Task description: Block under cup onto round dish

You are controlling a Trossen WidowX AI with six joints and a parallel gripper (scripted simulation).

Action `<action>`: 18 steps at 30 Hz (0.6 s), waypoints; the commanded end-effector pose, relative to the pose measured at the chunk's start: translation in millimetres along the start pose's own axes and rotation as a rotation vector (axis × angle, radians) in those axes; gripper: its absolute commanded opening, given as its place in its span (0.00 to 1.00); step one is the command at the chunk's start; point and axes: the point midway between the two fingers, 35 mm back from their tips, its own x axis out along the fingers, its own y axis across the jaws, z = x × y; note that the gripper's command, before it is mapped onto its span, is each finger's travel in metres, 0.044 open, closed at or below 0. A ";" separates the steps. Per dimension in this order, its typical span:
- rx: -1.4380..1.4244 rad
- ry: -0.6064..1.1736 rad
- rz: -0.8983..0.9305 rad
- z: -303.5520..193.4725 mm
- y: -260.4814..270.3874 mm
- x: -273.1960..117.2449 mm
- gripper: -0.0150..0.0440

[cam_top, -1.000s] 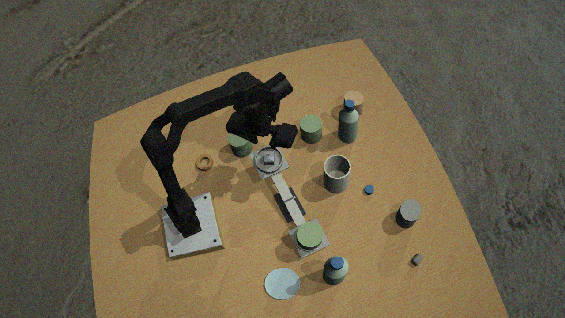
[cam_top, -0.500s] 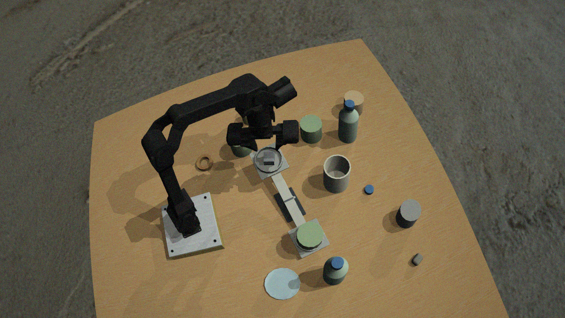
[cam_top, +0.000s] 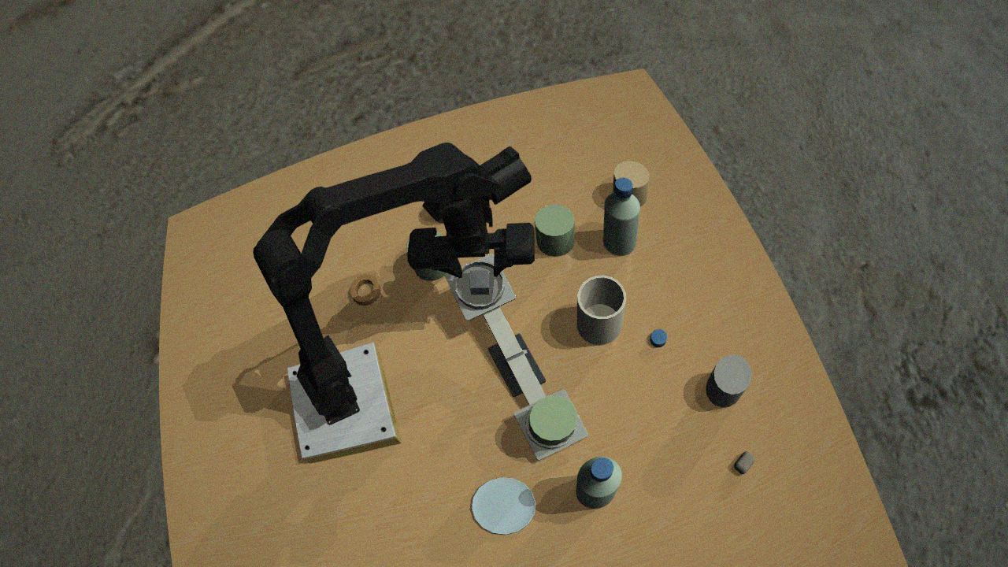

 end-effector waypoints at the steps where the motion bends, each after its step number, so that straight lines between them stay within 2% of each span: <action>1: -0.003 0.006 0.003 -0.7 -0.1 8.5 0.69; 15: -0.003 0.007 0.003 -1.2 0.5 28.6 0.69; 18: -0.003 0.007 0.003 -1.2 0.5 28.6 0.56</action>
